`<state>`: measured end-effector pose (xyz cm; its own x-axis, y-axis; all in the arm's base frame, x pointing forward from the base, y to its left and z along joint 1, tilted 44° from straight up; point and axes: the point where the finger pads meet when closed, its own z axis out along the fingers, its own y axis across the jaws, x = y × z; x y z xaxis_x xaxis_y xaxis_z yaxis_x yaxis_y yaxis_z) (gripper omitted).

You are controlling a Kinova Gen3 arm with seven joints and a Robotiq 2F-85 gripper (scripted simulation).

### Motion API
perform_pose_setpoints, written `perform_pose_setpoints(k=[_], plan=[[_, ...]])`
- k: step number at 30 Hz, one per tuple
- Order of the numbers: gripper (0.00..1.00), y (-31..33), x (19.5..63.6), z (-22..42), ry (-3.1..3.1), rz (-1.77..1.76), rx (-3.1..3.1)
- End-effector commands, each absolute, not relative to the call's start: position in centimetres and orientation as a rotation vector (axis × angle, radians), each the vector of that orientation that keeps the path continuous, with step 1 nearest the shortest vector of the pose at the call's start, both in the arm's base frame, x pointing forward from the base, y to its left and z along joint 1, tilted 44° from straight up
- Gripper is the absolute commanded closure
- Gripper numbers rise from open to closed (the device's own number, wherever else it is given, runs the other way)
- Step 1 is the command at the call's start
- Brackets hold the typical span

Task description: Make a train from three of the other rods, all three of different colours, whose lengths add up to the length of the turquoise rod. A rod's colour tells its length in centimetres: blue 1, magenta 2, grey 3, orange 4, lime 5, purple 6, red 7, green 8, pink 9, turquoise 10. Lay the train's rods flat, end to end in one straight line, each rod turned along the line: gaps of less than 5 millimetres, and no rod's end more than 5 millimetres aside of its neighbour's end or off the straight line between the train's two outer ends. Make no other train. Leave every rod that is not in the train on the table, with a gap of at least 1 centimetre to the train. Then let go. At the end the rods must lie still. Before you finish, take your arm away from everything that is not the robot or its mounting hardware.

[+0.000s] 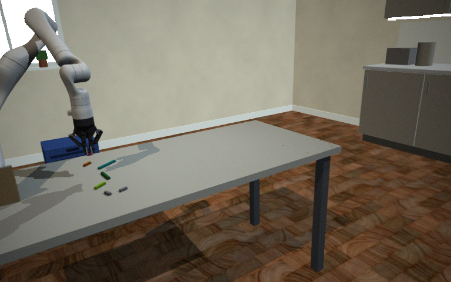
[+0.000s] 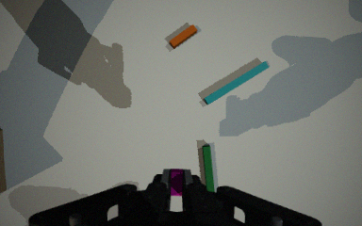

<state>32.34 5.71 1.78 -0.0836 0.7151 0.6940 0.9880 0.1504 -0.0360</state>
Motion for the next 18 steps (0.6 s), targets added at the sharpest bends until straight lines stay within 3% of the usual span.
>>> perform_pose_setpoints(k=[1,18], plan=[[0.95,5.69,32.38,1.86,-1.862,-0.616,-1.623],[0.95,6.01,32.32,1.52,-1.862,-0.616,-1.623]])
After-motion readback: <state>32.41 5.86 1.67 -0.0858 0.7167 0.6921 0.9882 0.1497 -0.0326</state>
